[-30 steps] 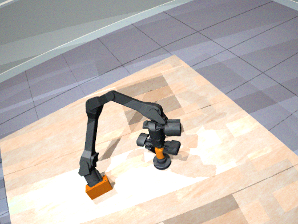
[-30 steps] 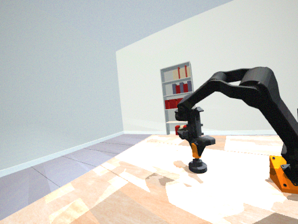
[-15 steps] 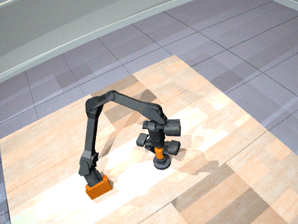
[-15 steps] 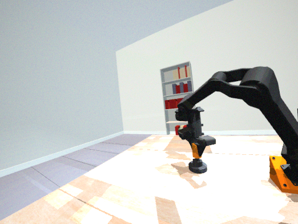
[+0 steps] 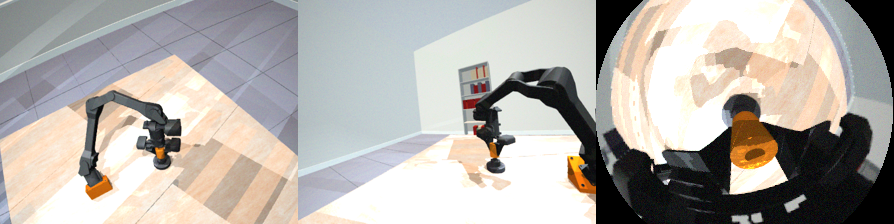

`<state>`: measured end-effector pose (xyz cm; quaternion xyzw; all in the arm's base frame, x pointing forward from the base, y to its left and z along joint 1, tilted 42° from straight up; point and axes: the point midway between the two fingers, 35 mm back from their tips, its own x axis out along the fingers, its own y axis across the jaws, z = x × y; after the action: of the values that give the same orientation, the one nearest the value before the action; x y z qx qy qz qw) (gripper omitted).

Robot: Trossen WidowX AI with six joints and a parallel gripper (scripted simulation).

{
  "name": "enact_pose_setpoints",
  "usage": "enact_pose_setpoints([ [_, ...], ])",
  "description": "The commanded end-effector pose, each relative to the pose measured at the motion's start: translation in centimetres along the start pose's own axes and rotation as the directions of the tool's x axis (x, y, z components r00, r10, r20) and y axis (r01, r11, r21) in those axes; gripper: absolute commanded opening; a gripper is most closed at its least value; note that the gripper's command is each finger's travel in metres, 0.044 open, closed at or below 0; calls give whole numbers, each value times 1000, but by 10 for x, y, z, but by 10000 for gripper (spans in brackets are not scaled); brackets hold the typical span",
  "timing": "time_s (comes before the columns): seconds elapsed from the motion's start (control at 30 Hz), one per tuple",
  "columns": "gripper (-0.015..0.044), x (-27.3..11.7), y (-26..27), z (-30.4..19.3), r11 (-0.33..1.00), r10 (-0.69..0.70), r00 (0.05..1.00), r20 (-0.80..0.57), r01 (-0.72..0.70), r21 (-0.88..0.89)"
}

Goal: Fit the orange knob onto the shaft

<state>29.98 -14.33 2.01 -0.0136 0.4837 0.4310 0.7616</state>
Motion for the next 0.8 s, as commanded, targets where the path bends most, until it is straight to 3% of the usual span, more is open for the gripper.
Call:
enact_pose_setpoints([
  [0.0, 0, 1, 0, 0, 1000, -1, 1000, 1, 1, -7],
  [0.47, 0, -3, 3, 1, 1000, -1, 1000, 1, 1, -15],
  [0.67, 0, -4, 2, 2, 979, -1, 1000, 1, 1, -204],
  [0.77, 0, -3, 1, 2, 977, -1, 1000, 1, 1, -214],
])
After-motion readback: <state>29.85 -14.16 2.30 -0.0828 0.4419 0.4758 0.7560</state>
